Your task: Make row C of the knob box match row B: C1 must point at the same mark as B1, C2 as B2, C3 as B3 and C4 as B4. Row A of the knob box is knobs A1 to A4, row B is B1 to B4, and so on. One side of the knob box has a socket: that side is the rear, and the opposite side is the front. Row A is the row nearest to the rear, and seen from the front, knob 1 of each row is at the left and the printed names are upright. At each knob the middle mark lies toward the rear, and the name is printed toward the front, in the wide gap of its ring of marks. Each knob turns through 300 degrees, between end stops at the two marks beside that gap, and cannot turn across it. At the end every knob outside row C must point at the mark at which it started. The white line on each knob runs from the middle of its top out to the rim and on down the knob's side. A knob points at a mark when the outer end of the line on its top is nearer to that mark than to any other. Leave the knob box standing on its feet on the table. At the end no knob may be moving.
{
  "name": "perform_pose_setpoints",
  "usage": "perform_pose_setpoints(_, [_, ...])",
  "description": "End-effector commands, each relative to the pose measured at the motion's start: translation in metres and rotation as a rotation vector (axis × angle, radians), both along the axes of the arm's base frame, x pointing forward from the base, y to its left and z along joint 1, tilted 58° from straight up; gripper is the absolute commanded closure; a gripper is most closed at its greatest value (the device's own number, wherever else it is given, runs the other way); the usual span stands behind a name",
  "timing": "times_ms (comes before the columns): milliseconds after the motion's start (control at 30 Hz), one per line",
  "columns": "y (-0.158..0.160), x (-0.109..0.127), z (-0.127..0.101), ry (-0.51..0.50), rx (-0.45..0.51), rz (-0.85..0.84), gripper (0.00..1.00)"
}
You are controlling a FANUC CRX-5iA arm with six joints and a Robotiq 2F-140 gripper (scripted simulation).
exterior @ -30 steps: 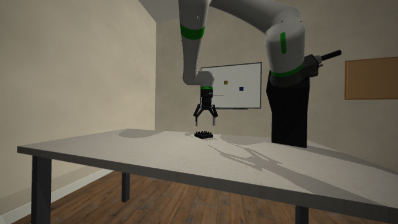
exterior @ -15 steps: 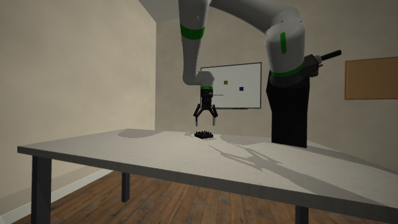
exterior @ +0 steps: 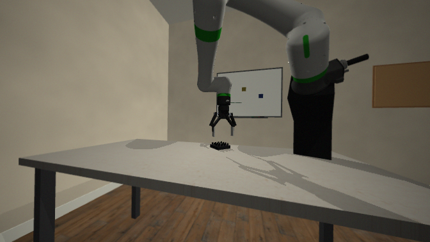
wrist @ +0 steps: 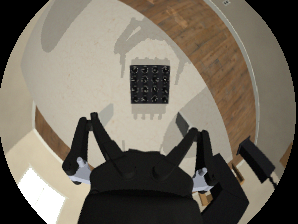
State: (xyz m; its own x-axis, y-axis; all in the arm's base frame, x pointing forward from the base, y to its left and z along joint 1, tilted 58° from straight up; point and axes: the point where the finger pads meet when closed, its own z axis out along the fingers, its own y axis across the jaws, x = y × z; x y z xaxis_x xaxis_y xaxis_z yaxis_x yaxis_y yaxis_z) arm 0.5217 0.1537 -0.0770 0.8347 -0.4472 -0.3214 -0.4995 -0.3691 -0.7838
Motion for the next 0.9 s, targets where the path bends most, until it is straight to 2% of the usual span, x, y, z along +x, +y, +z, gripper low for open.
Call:
perform_pose_setpoints(0, [0.002, -0.006, 0.001, 0.000, 0.000, 0.000, 0.00])
perform_pose_setpoints(567, [0.016, -0.036, 0.006, 0.000, 0.000, 0.000, 0.00])
perform_pose_setpoints(867, [0.019, -0.042, 0.007, 0.000, 0.000, 0.000, 0.00])
